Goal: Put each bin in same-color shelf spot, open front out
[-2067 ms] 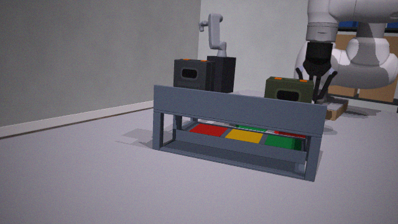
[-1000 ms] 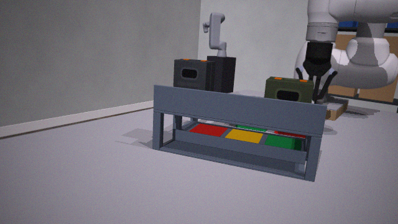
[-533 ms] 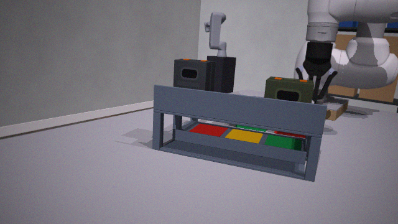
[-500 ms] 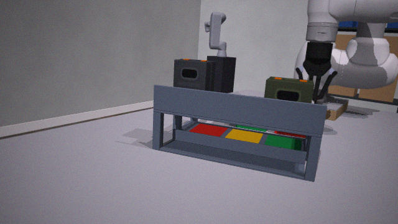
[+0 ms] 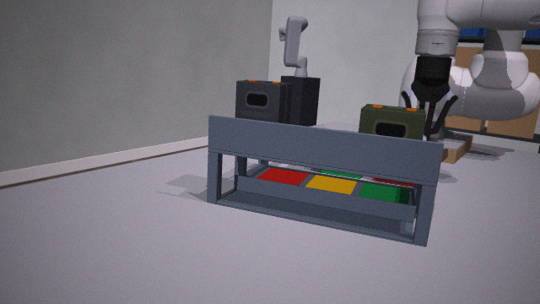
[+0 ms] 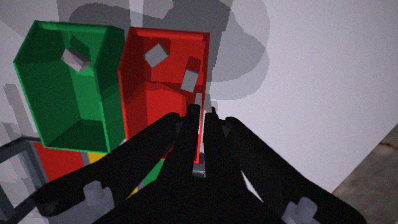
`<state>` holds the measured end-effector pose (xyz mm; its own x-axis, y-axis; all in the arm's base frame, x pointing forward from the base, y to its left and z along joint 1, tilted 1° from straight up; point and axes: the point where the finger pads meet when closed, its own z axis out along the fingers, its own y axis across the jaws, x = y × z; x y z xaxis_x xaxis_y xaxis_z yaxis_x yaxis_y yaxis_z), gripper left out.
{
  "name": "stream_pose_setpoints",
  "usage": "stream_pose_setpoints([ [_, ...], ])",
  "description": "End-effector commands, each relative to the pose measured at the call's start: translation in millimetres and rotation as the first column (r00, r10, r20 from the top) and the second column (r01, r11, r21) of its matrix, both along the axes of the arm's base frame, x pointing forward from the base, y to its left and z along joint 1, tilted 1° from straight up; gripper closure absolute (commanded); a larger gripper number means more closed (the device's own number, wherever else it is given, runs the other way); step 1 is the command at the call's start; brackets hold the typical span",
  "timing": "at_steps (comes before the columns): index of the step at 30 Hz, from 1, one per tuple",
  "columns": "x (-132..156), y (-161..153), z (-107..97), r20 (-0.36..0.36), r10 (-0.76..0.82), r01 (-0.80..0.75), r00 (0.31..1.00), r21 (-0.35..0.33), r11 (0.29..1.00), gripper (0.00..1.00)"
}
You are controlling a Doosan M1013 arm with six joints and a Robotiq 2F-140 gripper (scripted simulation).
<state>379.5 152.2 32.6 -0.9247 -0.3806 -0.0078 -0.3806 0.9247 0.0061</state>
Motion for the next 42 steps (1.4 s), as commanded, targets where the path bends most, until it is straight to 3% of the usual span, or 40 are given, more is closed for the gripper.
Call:
stream_pose_setpoints([
  [1,0,0,1,0.000,0.000,0.000,1.000,0.000,1.000,0.90],
  [42,0,0,30,0.000,0.000,0.000,1.000,0.000,1.000,0.90],
])
